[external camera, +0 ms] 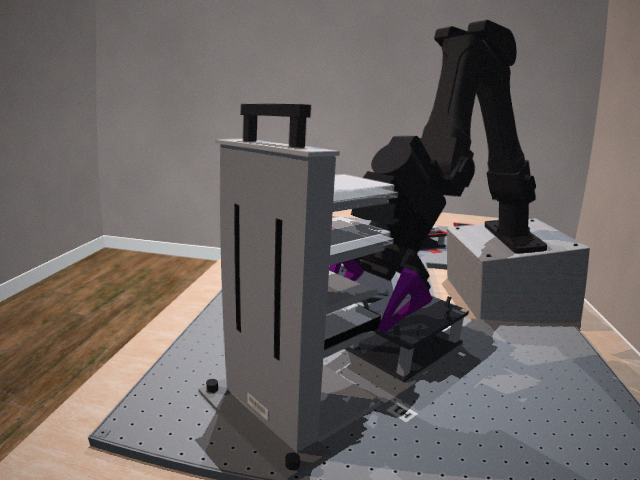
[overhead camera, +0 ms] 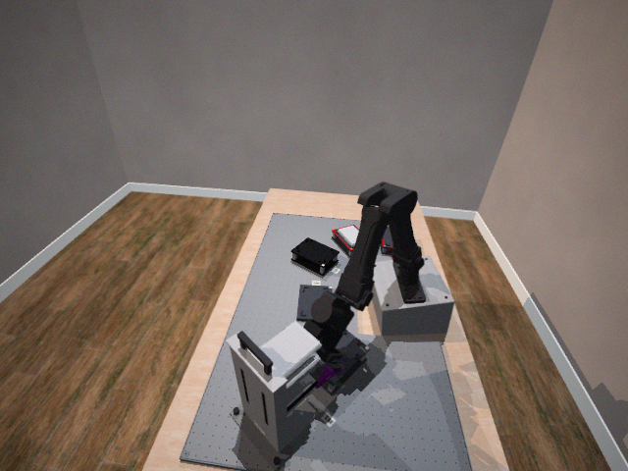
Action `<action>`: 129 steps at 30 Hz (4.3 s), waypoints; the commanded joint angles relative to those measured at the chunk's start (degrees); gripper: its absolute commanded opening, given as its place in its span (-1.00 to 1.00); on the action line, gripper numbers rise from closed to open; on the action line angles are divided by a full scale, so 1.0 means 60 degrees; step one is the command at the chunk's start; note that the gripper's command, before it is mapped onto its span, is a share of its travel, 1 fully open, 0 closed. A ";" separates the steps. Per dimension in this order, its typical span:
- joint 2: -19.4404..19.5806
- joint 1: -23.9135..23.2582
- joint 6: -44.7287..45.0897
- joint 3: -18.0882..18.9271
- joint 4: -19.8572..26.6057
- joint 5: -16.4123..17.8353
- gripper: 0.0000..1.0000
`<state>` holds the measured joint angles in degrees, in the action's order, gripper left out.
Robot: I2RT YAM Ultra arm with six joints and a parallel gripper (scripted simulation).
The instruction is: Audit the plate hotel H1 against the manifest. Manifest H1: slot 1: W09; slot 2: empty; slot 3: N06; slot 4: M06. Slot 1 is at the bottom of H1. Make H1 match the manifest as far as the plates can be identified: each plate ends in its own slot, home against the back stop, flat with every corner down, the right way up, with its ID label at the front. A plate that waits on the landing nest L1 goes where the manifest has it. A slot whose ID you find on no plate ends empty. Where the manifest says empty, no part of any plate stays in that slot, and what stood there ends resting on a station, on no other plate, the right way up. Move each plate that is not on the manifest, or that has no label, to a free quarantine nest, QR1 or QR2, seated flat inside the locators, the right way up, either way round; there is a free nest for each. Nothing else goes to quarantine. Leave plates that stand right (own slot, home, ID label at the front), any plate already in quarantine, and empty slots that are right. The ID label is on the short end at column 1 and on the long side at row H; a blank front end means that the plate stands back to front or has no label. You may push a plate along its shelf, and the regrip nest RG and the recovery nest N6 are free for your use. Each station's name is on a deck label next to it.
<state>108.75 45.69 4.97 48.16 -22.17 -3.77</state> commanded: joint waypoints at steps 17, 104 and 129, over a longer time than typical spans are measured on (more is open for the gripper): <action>-0.0063 0.0012 -0.0019 0.0086 -0.0049 -0.0001 0.72; -0.2306 -0.0029 0.0005 -0.3482 -0.1352 0.0028 0.72; -0.3179 -0.0050 0.0018 -0.4649 -0.1638 0.0045 0.72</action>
<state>91.24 45.39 4.99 20.32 -31.11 -3.57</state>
